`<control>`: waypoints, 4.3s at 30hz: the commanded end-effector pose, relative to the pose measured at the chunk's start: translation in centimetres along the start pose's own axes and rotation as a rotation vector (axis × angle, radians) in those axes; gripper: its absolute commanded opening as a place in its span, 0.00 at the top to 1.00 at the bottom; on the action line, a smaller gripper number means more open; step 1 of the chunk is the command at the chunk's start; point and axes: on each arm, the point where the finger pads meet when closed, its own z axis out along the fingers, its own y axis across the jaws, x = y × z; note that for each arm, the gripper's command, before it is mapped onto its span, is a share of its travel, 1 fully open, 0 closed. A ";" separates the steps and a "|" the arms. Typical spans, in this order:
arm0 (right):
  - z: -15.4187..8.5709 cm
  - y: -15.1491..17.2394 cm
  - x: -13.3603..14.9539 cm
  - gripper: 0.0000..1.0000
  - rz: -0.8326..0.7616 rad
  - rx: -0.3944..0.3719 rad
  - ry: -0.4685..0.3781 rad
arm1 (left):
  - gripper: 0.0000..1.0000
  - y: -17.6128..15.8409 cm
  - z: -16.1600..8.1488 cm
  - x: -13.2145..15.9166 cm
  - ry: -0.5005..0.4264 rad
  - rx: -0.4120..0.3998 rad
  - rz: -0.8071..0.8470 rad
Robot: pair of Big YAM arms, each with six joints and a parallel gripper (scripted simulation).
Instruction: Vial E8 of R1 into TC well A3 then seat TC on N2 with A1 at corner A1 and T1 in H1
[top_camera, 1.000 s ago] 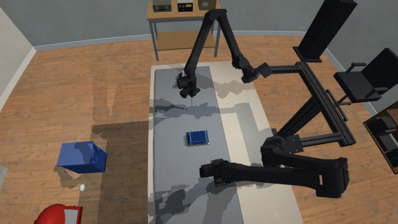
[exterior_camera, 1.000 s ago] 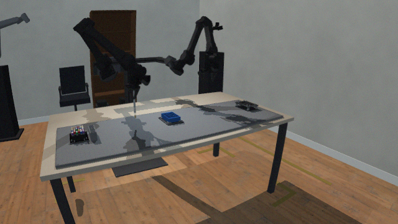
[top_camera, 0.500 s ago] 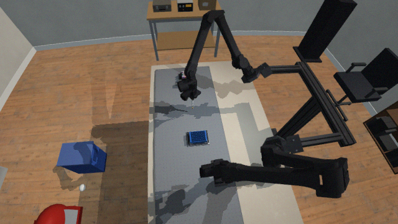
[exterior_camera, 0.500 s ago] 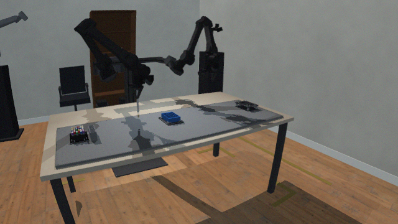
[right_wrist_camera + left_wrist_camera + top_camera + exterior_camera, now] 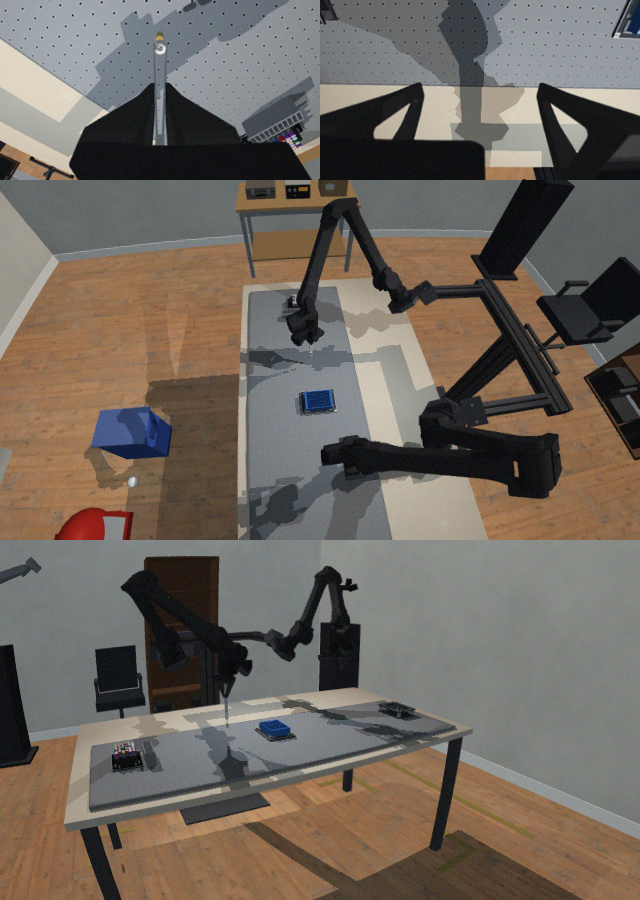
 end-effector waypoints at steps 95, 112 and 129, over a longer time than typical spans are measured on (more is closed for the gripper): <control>-1.5 11.8 -10.1 0.91 0.006 -0.002 -0.023 | 0.00 0.2 -0.5 -0.8 -0.015 0.001 0.003; -1.6 13.9 -11.6 0.91 0.006 -0.002 -0.024 | 0.00 0.2 -0.5 -0.8 -0.015 0.001 0.003; -1.7 16.0 -13.1 0.91 0.005 -0.002 -0.025 | 0.00 0.2 -0.5 -0.8 -0.015 0.001 0.003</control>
